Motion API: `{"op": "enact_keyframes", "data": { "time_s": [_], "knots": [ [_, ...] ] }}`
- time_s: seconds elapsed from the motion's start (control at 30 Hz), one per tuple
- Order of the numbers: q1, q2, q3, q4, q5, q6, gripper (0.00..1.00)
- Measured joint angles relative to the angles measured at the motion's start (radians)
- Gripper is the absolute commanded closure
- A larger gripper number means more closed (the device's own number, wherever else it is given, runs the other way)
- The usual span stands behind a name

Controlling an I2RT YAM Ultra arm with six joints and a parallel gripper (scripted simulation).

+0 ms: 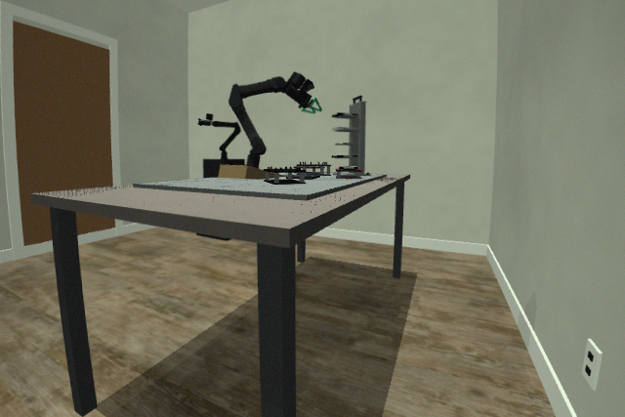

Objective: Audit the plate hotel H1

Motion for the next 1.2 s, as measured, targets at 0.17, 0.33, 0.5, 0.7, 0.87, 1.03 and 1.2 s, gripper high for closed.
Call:
{"op": "enact_keyframes", "data": {
  "time_s": [0.17, 0.33, 0.5, 0.7, 0.87, 1.03, 1.2],
  "knots": [
    [0.012, 0.003, -0.005, 0.019, 0.017, 0.006, 0.00],
    [0.034, 0.021, -0.023, 0.051, 0.034, 0.013, 0.00],
    [0.051, 0.032, -0.033, 0.076, 0.052, 0.019, 0.00],
    [0.063, 0.045, -0.045, 0.106, 0.068, 0.025, 0.00],
    [0.079, 0.063, -0.059, 0.136, 0.080, 0.029, 0.00],
    [0.092, 0.078, -0.069, 0.159, 0.093, 0.034, 0.00],
    [0.102, 0.095, -0.083, 0.187, 0.103, 0.037, 0.00]
  ]
}}
